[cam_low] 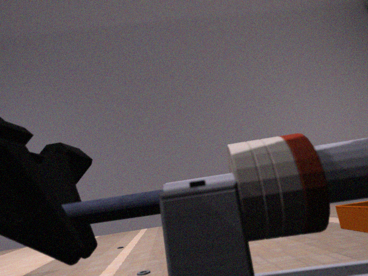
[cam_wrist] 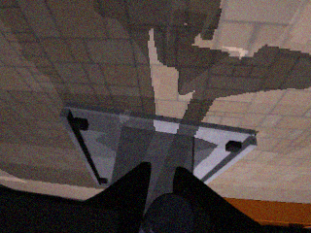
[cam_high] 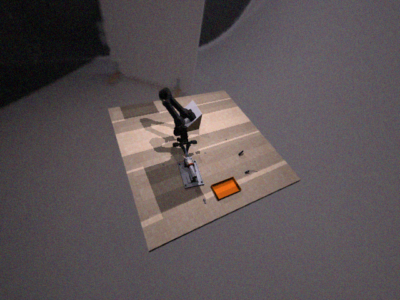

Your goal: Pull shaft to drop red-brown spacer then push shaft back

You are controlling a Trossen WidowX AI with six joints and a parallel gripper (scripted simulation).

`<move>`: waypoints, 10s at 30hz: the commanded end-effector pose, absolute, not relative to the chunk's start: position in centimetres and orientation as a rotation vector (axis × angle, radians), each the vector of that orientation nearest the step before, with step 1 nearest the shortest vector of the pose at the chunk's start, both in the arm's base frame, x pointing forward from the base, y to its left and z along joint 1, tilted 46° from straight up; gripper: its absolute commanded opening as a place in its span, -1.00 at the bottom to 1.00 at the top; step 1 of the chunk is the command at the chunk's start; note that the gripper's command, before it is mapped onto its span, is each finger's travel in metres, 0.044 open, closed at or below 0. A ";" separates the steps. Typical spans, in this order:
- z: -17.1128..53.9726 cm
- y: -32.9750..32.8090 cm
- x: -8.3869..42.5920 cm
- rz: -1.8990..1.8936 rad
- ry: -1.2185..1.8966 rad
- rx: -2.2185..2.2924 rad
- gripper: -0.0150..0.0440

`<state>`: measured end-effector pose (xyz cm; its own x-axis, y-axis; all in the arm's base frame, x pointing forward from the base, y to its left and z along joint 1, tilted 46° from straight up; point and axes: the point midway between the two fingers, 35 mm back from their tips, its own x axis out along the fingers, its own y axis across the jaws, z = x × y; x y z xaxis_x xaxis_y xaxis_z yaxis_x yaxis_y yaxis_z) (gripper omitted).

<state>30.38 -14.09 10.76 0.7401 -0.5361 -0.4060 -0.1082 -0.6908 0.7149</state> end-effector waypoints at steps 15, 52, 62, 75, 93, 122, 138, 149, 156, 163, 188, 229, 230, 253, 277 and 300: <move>10.7 -14.0 30.2 -0.800 -0.479 2.244 -0.49; 10.7 -14.0 29.8 -0.800 -0.479 2.244 -0.49; 10.7 -14.0 29.7 -0.800 -0.479 2.244 -0.49; 10.7 -14.0 29.6 -0.800 -0.479 2.244 -0.49; 10.6 -14.0 29.4 -0.800 -0.479 2.244 -0.49; 10.6 -14.0 29.1 -0.801 -0.479 2.244 -0.49; 10.6 -14.0 29.0 -0.801 -0.479 2.244 -0.49; 10.6 -14.0 28.9 -0.801 -0.479 2.244 -0.49; 10.6 -14.0 28.8 -0.801 -0.479 2.243 -0.49; 10.6 -14.0 28.7 -0.801 -0.479 2.243 -0.49; 10.5 -14.0 28.5 -0.801 -0.479 2.243 -0.49; 10.6 -14.0 28.7 -0.801 -0.479 2.243 -0.49; 10.6 -14.0 28.8 -0.801 -0.479 2.243 -0.49; 10.7 -14.0 29.5 -0.800 -0.479 2.244 -0.49; 10.8 -14.1 30.3 -0.800 -0.479 2.244 -0.49; 10.9 -14.1 31.1 -0.799 -0.480 2.244 -0.49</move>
